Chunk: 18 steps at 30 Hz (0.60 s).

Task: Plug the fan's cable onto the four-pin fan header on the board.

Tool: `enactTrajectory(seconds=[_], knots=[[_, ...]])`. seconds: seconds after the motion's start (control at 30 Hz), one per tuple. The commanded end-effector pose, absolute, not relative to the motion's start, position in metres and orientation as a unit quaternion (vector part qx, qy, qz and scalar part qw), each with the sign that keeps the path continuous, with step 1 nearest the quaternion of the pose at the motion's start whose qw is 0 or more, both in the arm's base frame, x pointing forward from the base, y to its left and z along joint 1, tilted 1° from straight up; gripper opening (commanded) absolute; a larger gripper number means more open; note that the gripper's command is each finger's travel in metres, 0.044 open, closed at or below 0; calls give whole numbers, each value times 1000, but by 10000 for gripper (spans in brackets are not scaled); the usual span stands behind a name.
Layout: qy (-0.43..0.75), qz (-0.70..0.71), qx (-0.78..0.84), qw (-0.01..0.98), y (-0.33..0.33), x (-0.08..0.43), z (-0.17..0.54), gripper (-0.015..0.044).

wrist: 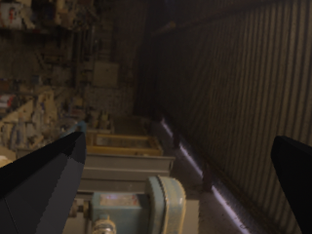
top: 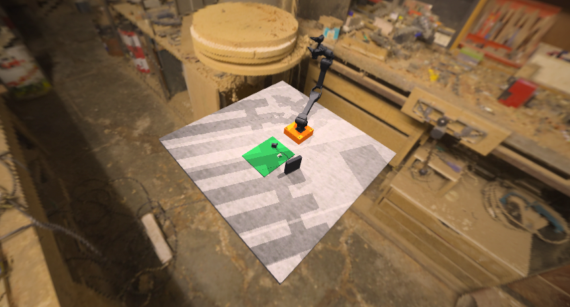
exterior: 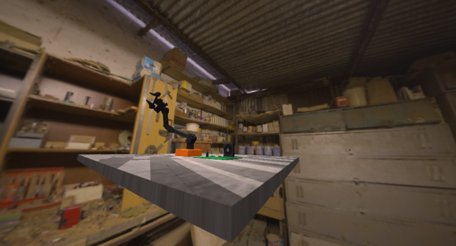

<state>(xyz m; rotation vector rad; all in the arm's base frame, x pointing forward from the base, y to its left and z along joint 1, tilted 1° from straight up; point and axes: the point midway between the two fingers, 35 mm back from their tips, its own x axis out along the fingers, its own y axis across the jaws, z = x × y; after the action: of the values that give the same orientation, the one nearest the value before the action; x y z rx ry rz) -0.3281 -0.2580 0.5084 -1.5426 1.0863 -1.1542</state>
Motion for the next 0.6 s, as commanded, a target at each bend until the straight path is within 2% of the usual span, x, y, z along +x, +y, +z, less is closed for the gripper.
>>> enactTrajectory(seconds=[0.0,0.27,0.57], knots=[[510,-386,-723,261,-237,-280,558,440],[573,-206,-784,-116,-194,-182,623,440],[548,-34,-705,-450,-150,-78,652,440]])
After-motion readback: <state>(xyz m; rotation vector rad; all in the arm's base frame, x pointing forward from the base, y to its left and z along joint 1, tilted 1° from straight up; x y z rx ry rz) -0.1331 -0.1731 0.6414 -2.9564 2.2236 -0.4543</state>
